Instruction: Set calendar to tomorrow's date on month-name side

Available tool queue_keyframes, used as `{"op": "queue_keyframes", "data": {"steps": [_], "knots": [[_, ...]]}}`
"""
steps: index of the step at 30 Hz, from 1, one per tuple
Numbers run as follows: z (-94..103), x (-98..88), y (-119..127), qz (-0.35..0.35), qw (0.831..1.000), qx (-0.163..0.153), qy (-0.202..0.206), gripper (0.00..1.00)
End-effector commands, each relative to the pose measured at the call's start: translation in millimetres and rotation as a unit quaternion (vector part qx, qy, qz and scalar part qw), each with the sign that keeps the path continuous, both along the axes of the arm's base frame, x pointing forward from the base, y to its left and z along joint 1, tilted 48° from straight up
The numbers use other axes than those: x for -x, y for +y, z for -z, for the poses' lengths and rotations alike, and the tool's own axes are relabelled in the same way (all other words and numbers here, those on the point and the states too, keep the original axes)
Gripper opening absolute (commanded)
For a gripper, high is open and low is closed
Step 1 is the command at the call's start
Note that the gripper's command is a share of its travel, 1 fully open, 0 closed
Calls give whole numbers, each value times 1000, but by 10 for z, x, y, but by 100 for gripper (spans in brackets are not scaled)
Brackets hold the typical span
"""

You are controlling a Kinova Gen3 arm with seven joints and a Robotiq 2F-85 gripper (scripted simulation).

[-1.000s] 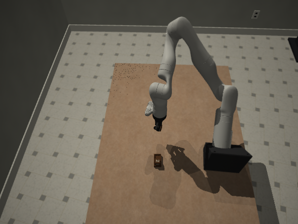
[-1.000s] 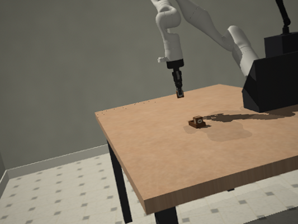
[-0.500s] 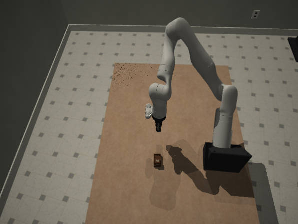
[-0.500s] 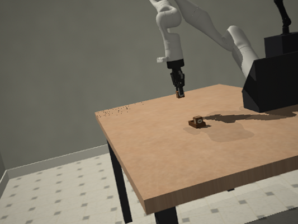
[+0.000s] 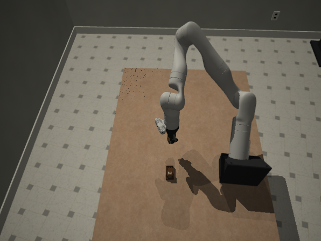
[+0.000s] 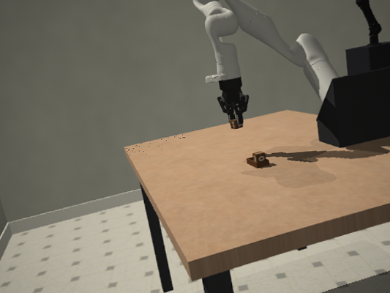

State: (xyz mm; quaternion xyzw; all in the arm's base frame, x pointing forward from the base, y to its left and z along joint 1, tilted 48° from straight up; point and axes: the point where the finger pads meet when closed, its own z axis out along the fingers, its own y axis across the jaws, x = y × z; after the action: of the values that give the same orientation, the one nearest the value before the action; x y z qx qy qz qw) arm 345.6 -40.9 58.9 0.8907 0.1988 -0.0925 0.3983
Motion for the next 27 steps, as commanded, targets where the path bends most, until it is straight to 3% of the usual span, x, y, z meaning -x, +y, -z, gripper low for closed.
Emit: {"op": "queue_keyframes", "data": {"steps": [1, 10, 12, 27], "knots": [[35, 6, 9, -24, 999, 0, 31, 26], [106, -1, 74, -144, 976, -2, 165, 26], [106, -1, 74, -144, 976, -2, 165, 26], [204, -15, 173, -307, 887, -6, 344, 26]]}}
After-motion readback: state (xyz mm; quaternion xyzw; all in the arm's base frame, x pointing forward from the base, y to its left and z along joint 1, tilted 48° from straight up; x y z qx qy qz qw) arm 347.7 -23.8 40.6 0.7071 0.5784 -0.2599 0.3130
